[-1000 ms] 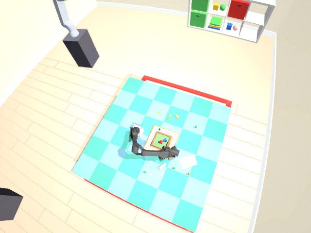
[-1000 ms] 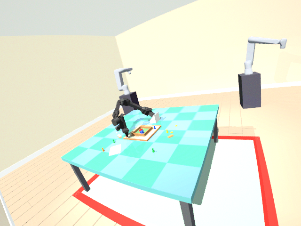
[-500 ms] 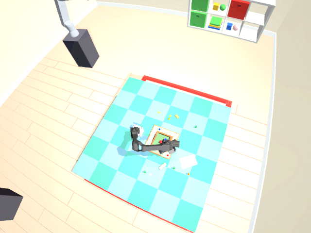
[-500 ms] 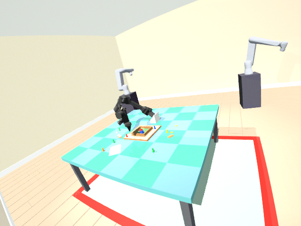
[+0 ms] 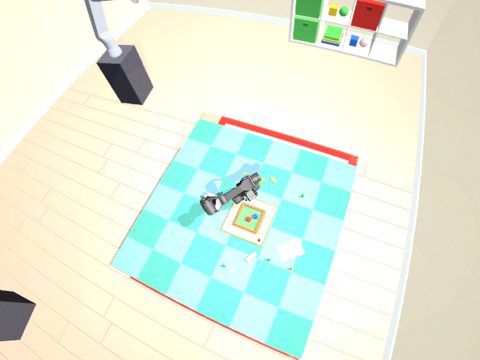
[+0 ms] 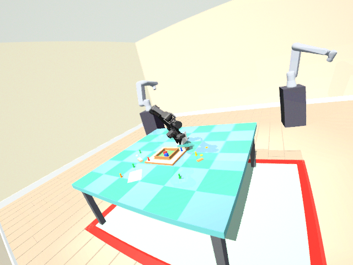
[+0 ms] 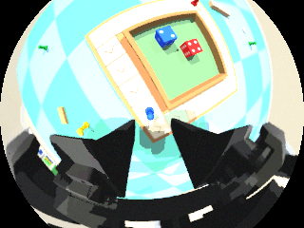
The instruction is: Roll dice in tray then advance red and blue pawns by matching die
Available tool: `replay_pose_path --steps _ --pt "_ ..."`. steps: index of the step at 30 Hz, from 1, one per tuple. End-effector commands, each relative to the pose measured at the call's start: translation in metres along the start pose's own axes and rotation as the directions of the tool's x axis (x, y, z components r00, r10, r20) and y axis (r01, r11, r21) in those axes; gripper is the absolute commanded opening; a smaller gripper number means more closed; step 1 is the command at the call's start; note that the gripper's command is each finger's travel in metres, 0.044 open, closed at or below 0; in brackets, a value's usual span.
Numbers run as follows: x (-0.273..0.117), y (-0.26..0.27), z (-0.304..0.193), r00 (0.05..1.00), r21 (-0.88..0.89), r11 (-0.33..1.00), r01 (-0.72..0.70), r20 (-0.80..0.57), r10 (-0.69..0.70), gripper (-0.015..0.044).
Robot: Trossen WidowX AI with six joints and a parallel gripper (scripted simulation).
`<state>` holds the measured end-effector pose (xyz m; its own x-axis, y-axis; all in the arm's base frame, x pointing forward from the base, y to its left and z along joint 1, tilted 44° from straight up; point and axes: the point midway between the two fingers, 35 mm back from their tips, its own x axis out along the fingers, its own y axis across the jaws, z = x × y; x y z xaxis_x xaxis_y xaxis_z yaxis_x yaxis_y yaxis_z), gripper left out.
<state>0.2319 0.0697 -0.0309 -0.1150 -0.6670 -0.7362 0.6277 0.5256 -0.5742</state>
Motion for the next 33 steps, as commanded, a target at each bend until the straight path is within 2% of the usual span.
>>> replay_pose_path --steps 1,33 --pt "0.005 -0.001 -0.010 1.000 0.021 1.000 0.007 -0.006 -0.007 0.0200" --pt "0.054 0.000 -0.011 1.000 0.021 1.000 0.008 -0.004 -0.008 0.0200"
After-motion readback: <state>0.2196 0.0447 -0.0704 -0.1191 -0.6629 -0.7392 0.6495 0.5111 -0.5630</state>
